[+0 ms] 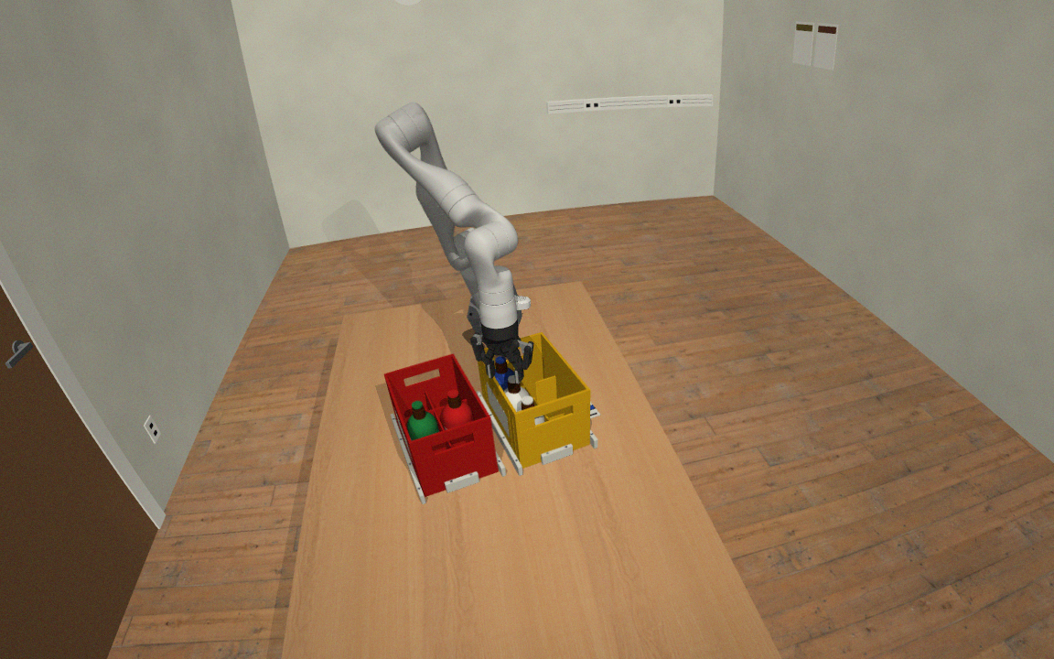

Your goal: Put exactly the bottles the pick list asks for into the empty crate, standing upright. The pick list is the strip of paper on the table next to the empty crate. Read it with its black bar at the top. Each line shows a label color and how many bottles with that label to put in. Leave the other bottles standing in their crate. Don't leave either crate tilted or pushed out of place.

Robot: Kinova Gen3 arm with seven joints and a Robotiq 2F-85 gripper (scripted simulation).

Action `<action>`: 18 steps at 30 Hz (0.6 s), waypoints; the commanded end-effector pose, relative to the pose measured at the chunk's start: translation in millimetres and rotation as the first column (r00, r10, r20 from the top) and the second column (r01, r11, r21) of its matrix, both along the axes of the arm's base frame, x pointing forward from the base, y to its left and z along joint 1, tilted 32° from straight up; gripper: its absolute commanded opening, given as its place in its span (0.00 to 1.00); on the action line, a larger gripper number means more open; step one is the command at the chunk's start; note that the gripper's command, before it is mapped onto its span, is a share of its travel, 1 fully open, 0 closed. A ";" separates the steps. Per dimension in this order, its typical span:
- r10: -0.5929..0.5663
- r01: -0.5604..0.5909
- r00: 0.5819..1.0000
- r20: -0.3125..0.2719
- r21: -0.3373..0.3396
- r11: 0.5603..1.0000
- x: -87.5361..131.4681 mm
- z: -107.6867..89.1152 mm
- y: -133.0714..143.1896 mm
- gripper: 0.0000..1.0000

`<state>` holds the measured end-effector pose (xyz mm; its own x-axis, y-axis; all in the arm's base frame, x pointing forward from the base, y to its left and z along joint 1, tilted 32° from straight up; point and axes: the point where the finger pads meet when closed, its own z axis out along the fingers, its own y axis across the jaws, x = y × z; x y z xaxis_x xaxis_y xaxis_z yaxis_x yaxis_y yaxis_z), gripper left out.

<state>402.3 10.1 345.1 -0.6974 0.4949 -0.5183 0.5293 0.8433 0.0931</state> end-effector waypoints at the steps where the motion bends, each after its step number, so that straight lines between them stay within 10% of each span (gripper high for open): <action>1: 0.002 -0.002 1.000 0.000 0.002 1.000 -3.6 2.3 -15.1 0.67; 18: 0.002 -0.002 1.000 0.000 0.002 1.000 -21.8 9.6 -87.7 0.67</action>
<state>383.2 -65.7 352.8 -0.6969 0.4950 -0.5189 0.5298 0.8430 0.0925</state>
